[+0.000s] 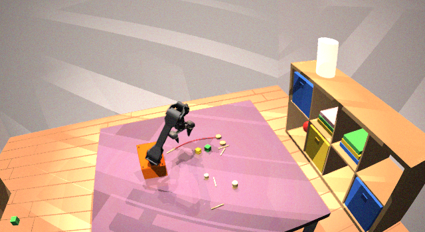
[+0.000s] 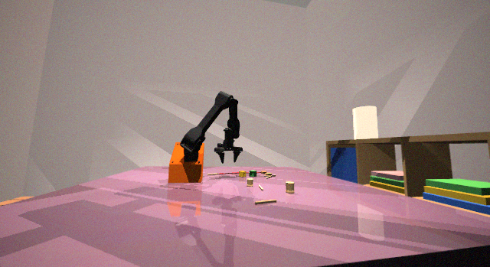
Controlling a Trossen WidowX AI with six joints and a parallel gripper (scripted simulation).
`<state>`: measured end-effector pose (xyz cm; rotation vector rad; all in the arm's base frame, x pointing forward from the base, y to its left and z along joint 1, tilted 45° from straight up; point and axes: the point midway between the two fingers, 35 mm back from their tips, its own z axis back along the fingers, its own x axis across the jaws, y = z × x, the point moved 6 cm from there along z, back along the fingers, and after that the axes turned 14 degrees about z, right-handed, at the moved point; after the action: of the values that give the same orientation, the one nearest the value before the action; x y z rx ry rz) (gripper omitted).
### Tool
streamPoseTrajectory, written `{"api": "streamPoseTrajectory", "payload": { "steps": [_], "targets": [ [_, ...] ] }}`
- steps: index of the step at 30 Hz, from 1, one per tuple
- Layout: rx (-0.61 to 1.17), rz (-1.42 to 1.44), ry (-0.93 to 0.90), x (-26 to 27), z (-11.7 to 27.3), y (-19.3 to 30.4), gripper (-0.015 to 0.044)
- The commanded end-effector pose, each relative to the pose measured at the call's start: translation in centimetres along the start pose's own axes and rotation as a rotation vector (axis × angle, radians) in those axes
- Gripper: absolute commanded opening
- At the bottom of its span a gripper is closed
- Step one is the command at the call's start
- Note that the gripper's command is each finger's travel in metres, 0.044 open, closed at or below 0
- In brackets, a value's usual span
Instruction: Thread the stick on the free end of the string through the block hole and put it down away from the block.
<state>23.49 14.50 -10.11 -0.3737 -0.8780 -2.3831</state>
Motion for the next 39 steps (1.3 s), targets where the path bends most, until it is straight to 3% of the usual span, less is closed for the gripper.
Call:
{"api": "streamPoseTrajectory", "payload": {
  "steps": [1,12,34,39],
  "targets": [
    [-0.017,0.971,-0.026,2.8,-0.8,-4.0,0.0440],
    [-0.026,1.523,-0.034,4.1,-1.1,-5.5,0.0440],
    [-0.026,1.537,-0.035,4.2,-1.1,-5.6,0.0440],
    [-0.026,1.537,-0.035,4.2,-1.1,-5.6,0.0309]
  ]
}}
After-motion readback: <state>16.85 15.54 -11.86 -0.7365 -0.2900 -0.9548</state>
